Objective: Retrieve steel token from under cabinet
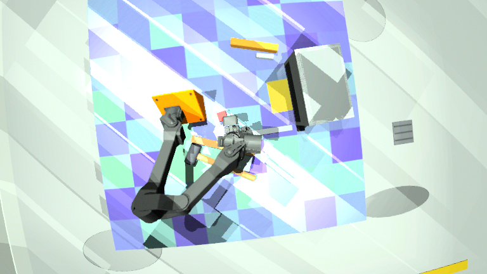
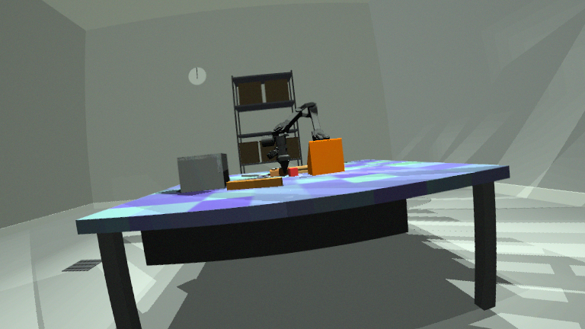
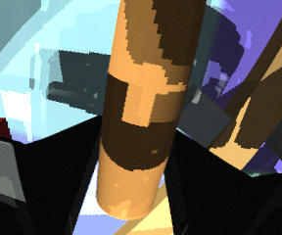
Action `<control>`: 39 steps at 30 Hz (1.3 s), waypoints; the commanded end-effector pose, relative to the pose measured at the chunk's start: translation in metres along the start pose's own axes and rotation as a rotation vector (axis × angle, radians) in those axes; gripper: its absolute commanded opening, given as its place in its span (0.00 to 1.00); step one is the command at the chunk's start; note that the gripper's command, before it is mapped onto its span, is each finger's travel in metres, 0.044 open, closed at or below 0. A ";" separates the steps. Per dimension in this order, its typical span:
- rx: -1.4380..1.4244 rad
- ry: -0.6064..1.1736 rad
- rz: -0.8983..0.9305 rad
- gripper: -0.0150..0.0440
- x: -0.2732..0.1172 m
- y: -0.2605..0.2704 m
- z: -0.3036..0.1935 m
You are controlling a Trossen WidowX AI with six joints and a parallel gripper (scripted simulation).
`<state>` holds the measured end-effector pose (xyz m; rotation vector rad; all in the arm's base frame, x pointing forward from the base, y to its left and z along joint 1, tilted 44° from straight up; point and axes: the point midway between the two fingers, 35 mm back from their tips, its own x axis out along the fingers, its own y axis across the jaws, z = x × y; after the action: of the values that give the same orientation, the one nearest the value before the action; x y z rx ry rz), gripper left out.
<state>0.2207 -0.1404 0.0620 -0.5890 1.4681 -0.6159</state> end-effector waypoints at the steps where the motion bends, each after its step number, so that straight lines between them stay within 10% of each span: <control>1: -0.030 -0.005 -0.003 0.25 -0.001 -0.001 0.002; 16: -0.139 -0.005 -0.003 0.25 -0.001 -0.001 0.001; 29: -0.129 -0.005 -0.003 0.71 0.000 0.000 0.000; 39: -0.125 -0.005 -0.003 0.71 0.001 0.000 -0.001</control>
<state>0.2201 -0.1409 0.0613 -0.6879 1.5103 -0.5276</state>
